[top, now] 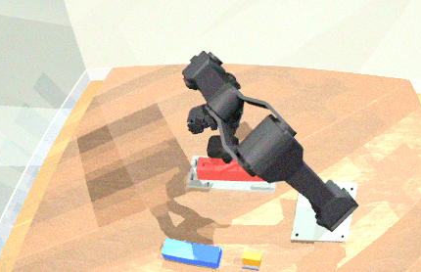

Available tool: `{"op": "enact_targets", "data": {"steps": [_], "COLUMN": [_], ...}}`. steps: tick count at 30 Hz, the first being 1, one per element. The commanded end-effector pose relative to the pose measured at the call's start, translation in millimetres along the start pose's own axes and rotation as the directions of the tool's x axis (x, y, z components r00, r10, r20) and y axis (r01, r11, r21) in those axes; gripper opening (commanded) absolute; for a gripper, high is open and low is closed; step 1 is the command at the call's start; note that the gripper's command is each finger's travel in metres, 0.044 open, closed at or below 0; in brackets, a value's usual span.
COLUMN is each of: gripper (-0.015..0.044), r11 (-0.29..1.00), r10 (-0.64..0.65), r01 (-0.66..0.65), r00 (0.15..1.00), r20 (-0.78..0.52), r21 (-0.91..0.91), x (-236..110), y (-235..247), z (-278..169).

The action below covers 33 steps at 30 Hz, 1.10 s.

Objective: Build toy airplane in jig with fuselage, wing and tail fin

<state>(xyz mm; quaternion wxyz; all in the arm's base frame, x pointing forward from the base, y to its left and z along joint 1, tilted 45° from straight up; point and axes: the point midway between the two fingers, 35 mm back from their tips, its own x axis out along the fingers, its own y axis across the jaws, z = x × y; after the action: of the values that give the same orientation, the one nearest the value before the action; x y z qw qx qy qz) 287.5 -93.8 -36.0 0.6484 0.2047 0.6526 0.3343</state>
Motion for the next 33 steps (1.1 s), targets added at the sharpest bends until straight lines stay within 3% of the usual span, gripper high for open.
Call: {"op": "enact_targets", "data": {"steps": [1,15,22,29,33], "gripper": [0.044,0.044,0.044,0.044,0.044], "r11": [1.0,0.998,0.996,0.998,0.998], "r10": [-0.008,-0.014,-0.039,-0.003,0.004], "r01": [0.008,0.013,0.039,0.002,-0.004], "r00": [1.0,1.0,0.999,1.0,1.0], "r20": [0.004,0.004,0.008,0.007,0.005], "r21": [-0.006,0.067,0.074,0.066,0.065], "x": [-32,-33,-31,-18,-17], "y": [2,9,120,249,261], "z": [-3,8,56,61,59]}}
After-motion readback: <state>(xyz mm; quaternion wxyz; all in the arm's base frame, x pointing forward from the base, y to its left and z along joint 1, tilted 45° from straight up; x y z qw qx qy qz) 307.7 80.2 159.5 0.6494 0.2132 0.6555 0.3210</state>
